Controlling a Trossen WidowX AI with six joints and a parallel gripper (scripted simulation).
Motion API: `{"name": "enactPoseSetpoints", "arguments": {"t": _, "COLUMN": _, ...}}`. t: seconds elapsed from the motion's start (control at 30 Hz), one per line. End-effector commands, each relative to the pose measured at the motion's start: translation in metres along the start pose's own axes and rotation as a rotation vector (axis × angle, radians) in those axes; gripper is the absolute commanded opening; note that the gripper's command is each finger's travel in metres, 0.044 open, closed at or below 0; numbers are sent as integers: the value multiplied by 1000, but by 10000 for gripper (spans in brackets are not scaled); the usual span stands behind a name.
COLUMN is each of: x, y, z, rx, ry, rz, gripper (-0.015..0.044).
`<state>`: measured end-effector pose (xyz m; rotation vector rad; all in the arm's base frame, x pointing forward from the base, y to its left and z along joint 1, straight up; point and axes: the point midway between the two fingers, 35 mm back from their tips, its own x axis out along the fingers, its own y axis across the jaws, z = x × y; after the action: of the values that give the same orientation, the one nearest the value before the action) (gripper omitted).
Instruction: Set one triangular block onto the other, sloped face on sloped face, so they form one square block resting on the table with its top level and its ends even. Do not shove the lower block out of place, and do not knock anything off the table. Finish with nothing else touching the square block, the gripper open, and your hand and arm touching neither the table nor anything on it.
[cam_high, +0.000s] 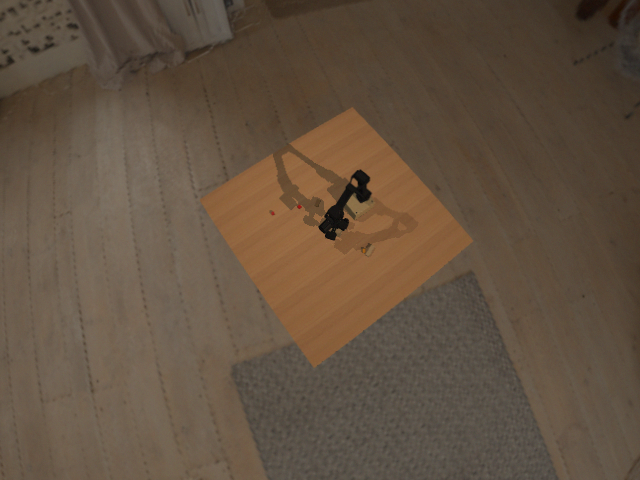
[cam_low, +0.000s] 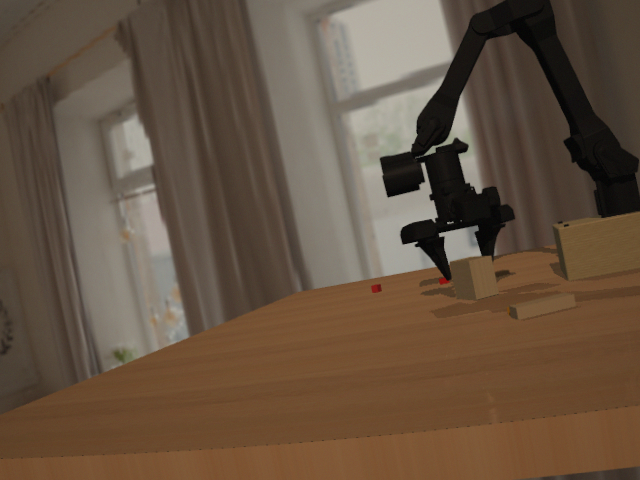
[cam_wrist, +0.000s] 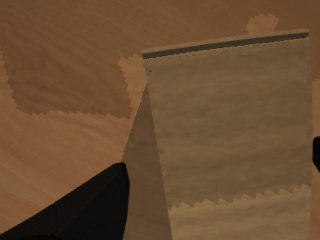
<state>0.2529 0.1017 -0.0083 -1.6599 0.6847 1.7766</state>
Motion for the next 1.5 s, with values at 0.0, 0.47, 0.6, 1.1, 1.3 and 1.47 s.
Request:
{"name": "enactPoseSetpoints", "arguments": {"t": 0.0, "x": 0, "y": 0, "z": 0, "rx": 0, "ry": 0, "rz": -1, "gripper": 440}}
{"name": "enactPoseSetpoints", "arguments": {"t": 0.47, "x": -87, "y": -4, "z": -2, "rx": 0, "ry": 1, "rz": -1, "gripper": 440}}
{"name": "enactPoseSetpoints", "arguments": {"t": 0.6, "x": -111, "y": 0, "z": 0, "rx": 0, "ry": 1, "rz": -1, "gripper": 440}}
{"name": "enactPoseSetpoints", "arguments": {"t": 1.1, "x": -103, "y": -3, "z": -1, "rx": 4, "ry": 3, "rz": -8, "gripper": 440}}
{"name": "enactPoseSetpoints", "arguments": {"t": 1.3, "x": -103, "y": -3, "z": -1, "rx": 4, "ry": 3, "rz": -8, "gripper": 440}}
{"name": "enactPoseSetpoints", "arguments": {"t": 1.47, "x": -103, "y": -3, "z": -1, "rx": 4, "ry": 3, "rz": -8, "gripper": 440}}
